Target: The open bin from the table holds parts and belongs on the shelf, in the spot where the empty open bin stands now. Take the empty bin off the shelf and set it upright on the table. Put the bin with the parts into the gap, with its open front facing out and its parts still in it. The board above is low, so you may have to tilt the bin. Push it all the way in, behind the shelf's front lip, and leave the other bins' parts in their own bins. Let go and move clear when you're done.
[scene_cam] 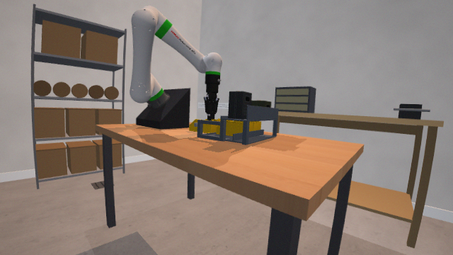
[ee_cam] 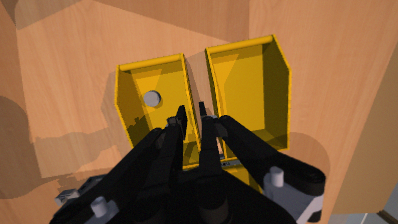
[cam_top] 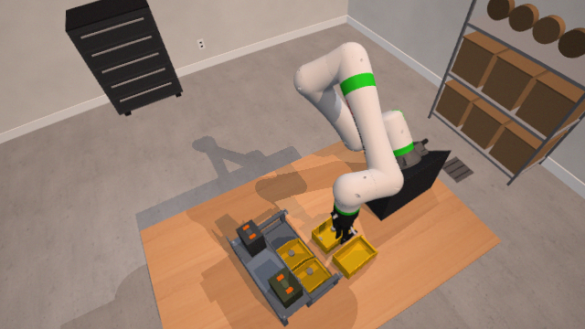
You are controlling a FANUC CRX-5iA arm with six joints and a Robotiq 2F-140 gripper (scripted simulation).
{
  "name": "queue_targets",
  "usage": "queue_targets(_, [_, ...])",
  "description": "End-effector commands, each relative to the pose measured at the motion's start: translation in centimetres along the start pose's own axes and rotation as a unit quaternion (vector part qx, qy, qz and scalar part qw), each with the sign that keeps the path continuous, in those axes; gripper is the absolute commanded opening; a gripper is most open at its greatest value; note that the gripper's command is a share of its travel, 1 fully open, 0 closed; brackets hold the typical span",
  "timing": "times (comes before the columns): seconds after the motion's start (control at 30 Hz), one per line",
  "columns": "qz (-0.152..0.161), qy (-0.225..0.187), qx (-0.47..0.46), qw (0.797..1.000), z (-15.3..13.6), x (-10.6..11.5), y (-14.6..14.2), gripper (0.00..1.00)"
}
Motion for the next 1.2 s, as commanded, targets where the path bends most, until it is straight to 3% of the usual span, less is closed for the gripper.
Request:
queue_targets(0.0, [0.0,-0.001,0.0,1.0,-0.04,0.07,0.04,0.24])
queue_targets(0.2, [0.0,-0.001,0.0,1.0,-0.04,0.07,0.04,0.24])
queue_targets(0.23, [0.0,-0.001,0.0,1.0,-0.04,0.07,0.04,0.1])
queue_targets(1.17, [0.0,-0.001,0.0,1.0,-0.04,0.07,0.04,0.1])
Point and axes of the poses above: the point where the finger pads meet when closed, its own x axis back along the fingers, its own y axis across the jaws, z = x × y, the point moved 7 cm from there along x, back along the fingers, and after that the axes turned 8 degrees about -x, right-handed, at the moved point
